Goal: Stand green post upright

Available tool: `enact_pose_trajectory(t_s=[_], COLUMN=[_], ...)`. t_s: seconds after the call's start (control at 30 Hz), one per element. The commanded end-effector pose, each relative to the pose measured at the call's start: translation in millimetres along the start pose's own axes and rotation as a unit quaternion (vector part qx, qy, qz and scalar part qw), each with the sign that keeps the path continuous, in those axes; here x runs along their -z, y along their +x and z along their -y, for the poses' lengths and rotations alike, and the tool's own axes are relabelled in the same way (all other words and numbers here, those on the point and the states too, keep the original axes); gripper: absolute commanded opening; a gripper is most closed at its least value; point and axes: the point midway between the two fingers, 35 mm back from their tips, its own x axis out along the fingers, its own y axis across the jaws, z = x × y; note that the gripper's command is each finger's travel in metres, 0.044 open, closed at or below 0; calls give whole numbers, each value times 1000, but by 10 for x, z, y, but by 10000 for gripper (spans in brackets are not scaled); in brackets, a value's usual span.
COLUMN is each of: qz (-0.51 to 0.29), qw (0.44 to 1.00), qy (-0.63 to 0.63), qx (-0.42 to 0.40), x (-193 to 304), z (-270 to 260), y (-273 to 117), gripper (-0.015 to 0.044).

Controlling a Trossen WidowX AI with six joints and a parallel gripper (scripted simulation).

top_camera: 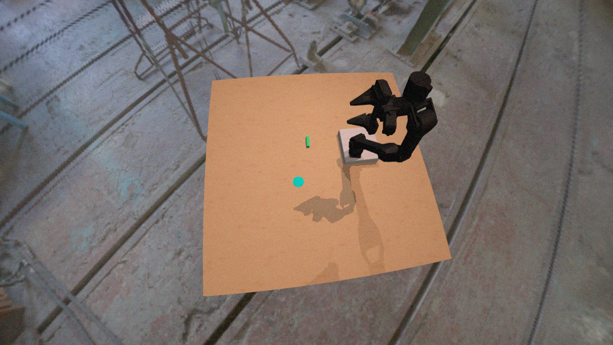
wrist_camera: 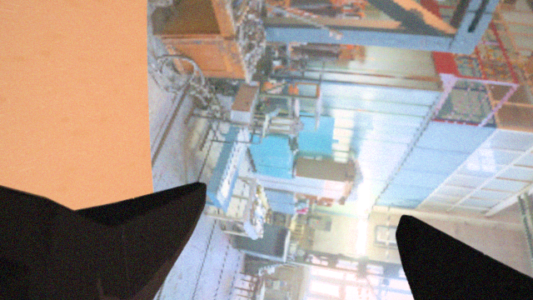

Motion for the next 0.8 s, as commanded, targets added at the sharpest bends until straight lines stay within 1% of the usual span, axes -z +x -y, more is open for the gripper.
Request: enact_pose_trajectory(t_s=[0.0, 0.17, 0.2, 0.47, 0.77], qz=[0, -6, -8, -26, -45], qw=[1000, 999, 999, 993, 982], qy=[2, 41, 50, 92, 125], qx=[-1, -16, -20, -65, -132], x=[11, 285, 347, 902, 1436], z=[-2, -60, -79, -235, -553], y=[2, 61, 77, 255, 526], gripper=[374, 242, 233, 233, 233])
